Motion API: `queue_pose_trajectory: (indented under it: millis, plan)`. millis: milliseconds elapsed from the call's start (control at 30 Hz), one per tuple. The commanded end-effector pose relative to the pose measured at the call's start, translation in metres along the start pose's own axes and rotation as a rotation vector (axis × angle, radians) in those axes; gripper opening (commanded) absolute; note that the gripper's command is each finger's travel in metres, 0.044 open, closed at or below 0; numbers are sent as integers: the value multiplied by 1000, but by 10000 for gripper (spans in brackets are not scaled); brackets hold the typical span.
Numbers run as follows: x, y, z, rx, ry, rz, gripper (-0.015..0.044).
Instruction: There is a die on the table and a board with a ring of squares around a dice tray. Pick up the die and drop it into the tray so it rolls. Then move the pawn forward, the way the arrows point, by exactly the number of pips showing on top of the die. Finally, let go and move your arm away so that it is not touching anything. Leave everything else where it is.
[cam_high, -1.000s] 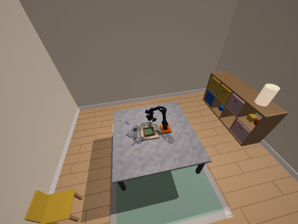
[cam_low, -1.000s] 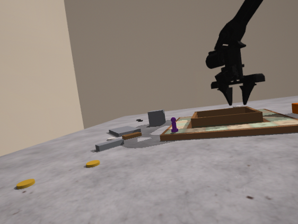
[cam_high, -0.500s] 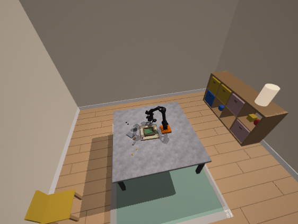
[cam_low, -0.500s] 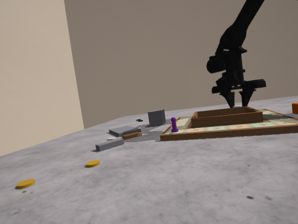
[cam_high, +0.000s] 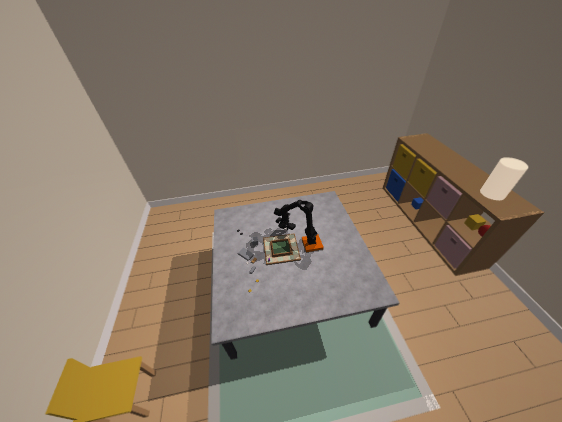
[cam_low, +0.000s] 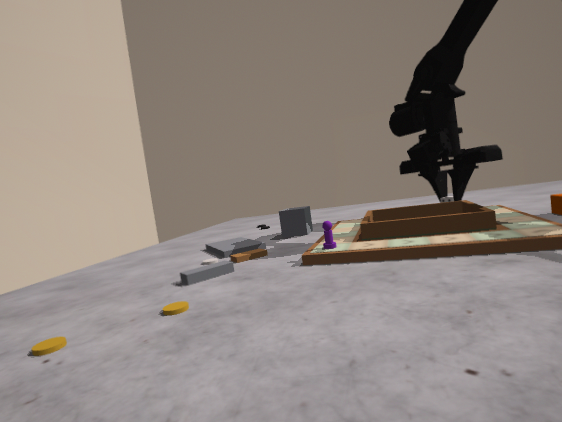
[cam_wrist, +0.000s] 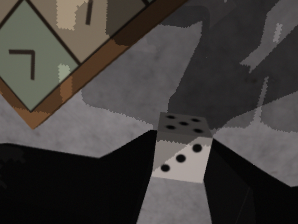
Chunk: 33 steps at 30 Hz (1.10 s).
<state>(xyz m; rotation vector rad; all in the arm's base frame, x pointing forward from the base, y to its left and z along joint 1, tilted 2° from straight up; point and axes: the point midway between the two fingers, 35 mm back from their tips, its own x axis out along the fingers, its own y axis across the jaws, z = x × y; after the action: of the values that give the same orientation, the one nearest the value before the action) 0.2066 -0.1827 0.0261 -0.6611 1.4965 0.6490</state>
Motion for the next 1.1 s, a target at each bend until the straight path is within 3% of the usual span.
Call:
queue_pose_trajectory:
  millis: [0,500,1067]
  plan:
    - [-21,-5,-1,-4,3,-17,0]
    - [-115,9,-3,-4,3,-16,0]
    - [-105,16,61,206,-12,-16,0]
